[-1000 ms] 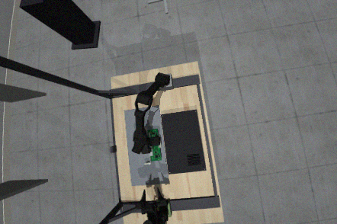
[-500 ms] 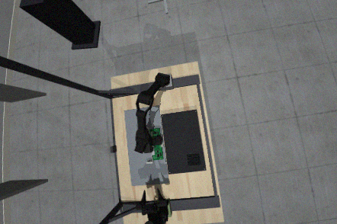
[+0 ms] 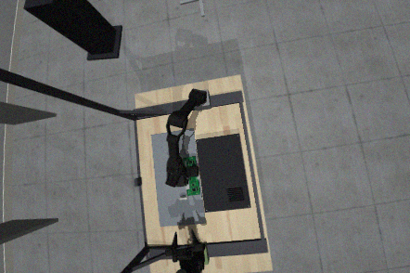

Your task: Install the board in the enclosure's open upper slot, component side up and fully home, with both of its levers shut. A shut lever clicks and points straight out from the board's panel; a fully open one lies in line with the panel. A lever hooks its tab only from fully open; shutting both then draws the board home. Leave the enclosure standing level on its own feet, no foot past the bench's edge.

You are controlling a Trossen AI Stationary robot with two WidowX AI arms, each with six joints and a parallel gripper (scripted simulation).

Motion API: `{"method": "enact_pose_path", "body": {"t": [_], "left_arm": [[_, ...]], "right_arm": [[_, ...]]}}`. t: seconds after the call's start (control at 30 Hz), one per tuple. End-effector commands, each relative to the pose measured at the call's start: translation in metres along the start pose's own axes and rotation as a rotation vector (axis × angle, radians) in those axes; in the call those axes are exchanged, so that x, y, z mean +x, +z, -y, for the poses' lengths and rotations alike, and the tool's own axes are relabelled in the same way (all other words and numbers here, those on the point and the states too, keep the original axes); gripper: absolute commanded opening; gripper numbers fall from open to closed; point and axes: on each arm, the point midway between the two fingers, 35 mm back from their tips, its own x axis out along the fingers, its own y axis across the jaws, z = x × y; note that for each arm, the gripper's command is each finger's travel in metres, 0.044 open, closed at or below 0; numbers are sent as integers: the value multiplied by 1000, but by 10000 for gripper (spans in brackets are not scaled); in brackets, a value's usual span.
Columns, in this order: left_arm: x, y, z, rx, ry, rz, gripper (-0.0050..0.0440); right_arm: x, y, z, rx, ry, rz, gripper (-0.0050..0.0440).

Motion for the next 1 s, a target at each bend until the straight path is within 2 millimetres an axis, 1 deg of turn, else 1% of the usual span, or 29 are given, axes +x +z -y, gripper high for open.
{"method": "enact_pose_path", "body": {"t": [0.0,0.1,0.17,0.53,0.57,0.67,0.77,0.97], "left_arm": [[-20,19,0,-5,-27,59,81],[-19,19,-3,-4,-27,59,81],[-21,24,-2,-6,-28,70,81],[-21,23,-1,-6,-29,70,81],[-19,19,-5,-4,-26,60,81],[-19,19,-10,-4,-26,59,81],[-21,24,-9,-6,-27,70,81],[-21,23,-8,-7,-28,70,81]], "right_arm": [[-2,3,0,-2,0,6,400],[-2,3,0,-2,0,6,400],[-2,3,0,-2,0,6,400],[-2,3,0,-2,0,6,400],[-2,3,0,-2,0,6,400],[-2,3,0,-2,0,6,400],[-2,3,0,-2,0,6,400],[-2,3,0,-2,0,6,400]]}}
